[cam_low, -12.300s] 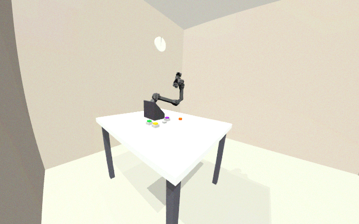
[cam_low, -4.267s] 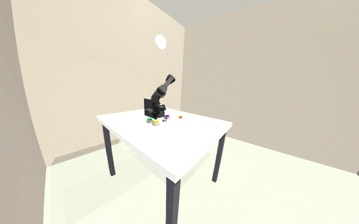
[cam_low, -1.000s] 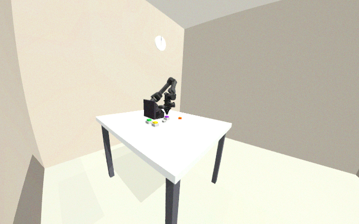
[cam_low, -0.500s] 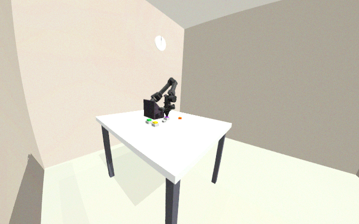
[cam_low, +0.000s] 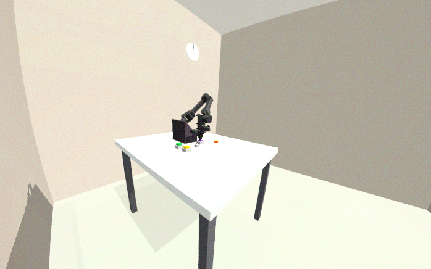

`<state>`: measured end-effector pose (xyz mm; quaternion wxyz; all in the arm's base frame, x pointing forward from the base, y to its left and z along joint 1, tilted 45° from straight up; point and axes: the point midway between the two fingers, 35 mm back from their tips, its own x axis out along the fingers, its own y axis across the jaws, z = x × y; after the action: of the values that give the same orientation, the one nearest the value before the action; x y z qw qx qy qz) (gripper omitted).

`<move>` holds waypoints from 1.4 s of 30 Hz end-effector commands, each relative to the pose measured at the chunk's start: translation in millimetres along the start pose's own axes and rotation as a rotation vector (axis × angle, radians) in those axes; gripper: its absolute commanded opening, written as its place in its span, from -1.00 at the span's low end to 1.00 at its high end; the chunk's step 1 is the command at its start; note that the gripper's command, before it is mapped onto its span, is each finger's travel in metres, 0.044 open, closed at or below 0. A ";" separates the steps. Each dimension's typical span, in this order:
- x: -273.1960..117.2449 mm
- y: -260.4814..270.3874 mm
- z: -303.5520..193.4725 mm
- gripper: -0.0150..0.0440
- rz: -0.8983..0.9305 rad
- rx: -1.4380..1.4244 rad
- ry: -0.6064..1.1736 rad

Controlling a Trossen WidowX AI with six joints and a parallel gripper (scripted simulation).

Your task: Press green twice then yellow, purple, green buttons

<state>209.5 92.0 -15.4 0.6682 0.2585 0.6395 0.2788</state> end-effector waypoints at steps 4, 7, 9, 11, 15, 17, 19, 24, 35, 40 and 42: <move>-16.2 -0.3 0.1 -0.42 0.000 0.002 0.003; -33.0 0.6 -1.1 -0.42 0.004 0.004 0.005; -33.0 0.6 -1.1 -0.42 0.004 0.004 0.005; -34.9 0.4 -0.7 -0.42 0.003 0.004 0.005; -76.6 -1.4 1.2 -0.42 -0.002 0.005 0.004; -92.9 -0.4 -0.2 -0.42 0.000 0.004 0.005; -94.9 -0.2 -0.5 -0.42 0.001 0.004 0.005; -95.3 -2.3 0.2 -0.42 0.000 0.004 0.005; -105.6 -143.8 1.3 -0.42 -0.031 0.009 0.003; -98.0 -201.7 -22.2 -0.42 -0.015 0.003 0.004; -97.6 -203.8 -23.3 -0.42 -0.014 0.002 0.004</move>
<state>201.3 -110.4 -72.2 0.6699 0.2580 0.6435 0.2658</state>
